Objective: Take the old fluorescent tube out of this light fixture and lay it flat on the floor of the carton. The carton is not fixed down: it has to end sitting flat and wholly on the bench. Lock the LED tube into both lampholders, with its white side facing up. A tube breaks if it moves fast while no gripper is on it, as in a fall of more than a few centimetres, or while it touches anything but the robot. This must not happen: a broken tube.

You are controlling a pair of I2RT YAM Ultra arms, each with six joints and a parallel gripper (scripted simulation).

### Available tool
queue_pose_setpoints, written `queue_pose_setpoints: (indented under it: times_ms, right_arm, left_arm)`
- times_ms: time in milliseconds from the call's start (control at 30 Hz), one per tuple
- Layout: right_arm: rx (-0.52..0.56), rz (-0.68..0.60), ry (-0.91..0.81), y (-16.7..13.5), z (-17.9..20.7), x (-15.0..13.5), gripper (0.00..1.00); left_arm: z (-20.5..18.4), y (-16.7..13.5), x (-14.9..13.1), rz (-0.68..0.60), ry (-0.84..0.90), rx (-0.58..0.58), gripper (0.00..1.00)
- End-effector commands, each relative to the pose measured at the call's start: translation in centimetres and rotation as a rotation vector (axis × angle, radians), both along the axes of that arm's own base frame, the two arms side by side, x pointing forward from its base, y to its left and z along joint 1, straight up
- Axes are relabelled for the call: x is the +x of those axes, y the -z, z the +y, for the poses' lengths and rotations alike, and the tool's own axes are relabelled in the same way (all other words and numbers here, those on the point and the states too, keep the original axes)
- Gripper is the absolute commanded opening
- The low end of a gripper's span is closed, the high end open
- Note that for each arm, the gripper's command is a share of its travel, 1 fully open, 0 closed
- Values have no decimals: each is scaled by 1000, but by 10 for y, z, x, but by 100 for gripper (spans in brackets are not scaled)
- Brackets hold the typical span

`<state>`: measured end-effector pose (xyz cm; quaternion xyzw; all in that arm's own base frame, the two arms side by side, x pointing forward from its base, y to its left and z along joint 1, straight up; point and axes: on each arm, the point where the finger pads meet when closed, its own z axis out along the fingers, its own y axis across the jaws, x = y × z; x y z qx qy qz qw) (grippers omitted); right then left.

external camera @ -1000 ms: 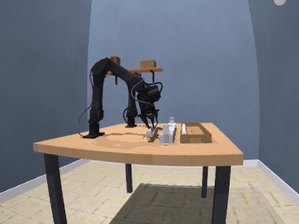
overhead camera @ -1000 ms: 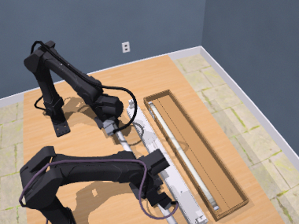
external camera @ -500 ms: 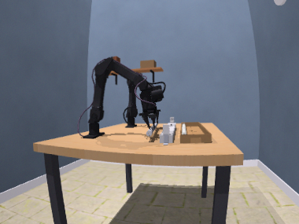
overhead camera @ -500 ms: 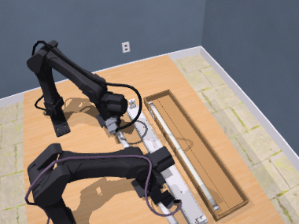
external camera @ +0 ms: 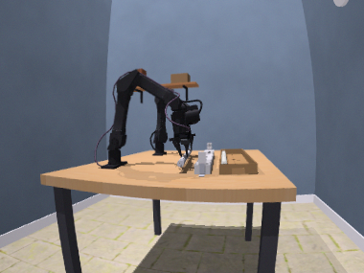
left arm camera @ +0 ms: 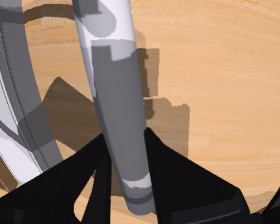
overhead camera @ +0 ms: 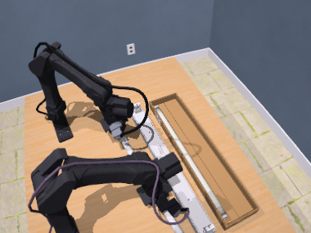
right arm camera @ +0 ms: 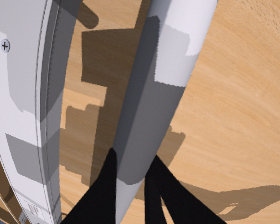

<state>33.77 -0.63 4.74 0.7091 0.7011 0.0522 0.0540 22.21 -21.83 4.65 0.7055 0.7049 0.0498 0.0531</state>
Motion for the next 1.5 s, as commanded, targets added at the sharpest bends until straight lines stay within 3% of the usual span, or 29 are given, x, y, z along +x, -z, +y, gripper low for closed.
queue_pose_setpoints:
  times_ms: [0, 467, 567, 1033, 1133, 1167, 1467]
  right_arm:
    - [0, -40, 15, -13, -2, 11, 11]
    - [-7, 95, 28, -6, -7, 4, 11]
    - [-6, 55, 28, -12, -7, 11, 11]
    - [0, 145, 1, -7, 4, 6, 11]
    - [0, 112, 1, -12, 4, 12, 11]
    - [2, 164, 9, -6, 1, 5, 11]
    - [-5, 226, 2, -6, 3, 5, 11]
  left_arm:
    - [-7, -9, 4, 1, 6, -31, 11]
    - [-4, -5, -1, 125, 15, -14, 11]
    - [-6, -6, 4, 102, 8, -20, 11]
    - [-5, -6, 0, 179, 14, -15, 11]
    - [-6, -7, 3, 162, 9, -20, 11]
    - [-4, -6, 0, 193, 14, -15, 11]
    - [-5, -6, 0, 256, 15, -17, 11]
